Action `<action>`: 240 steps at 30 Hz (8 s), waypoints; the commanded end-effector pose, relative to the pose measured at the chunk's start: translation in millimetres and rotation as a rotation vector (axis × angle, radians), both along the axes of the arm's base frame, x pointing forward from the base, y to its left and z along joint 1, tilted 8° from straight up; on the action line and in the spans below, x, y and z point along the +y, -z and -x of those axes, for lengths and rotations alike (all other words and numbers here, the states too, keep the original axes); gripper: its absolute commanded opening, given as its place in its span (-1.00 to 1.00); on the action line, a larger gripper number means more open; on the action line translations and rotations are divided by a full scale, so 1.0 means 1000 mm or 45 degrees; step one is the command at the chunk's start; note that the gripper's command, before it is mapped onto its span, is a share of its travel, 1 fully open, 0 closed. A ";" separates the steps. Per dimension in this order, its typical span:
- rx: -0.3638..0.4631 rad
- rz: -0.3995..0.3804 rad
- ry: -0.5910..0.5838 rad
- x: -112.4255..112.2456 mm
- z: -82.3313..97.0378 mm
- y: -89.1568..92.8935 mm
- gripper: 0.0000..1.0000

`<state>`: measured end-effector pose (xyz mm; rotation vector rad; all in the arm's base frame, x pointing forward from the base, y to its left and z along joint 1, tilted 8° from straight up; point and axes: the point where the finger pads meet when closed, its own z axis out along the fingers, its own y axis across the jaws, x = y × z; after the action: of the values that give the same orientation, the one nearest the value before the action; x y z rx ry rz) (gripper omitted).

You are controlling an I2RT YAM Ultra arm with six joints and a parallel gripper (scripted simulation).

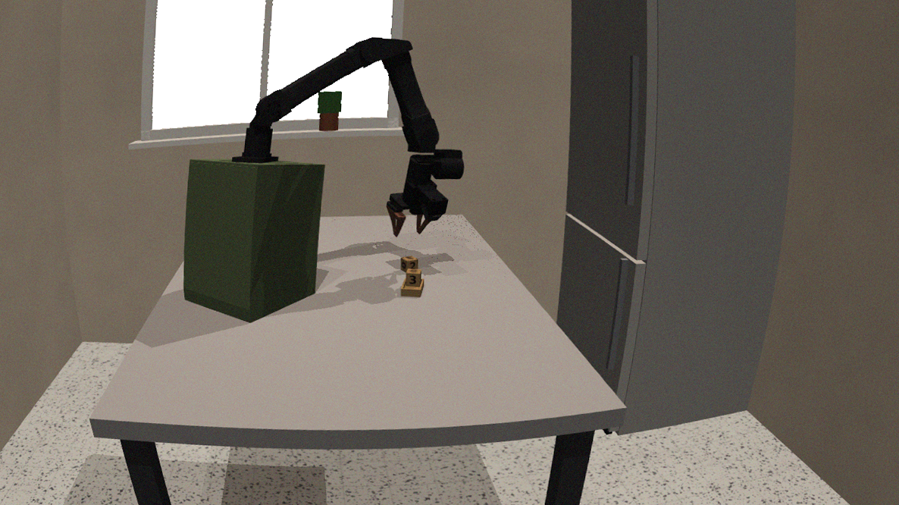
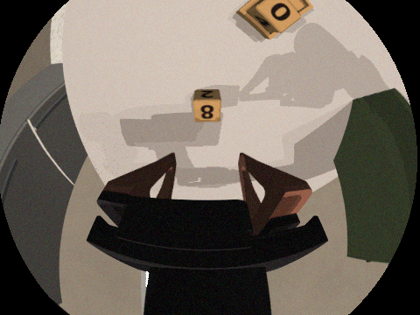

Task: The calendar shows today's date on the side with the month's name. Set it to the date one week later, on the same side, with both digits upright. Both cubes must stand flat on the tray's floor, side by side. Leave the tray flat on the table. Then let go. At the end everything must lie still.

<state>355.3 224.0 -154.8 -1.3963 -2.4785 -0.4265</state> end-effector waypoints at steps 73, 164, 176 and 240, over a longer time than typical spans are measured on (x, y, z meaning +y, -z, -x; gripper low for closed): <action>-0.213 0.329 0.031 -0.009 -0.009 -0.007 -0.07; -0.212 0.329 0.031 -0.003 -0.013 0.044 -0.07; -0.212 0.329 0.031 -0.003 -0.013 0.044 -0.07; -0.212 0.329 0.031 -0.004 -0.014 0.045 -0.07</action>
<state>365.4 220.0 -202.9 -1.5380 -2.7254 -0.2330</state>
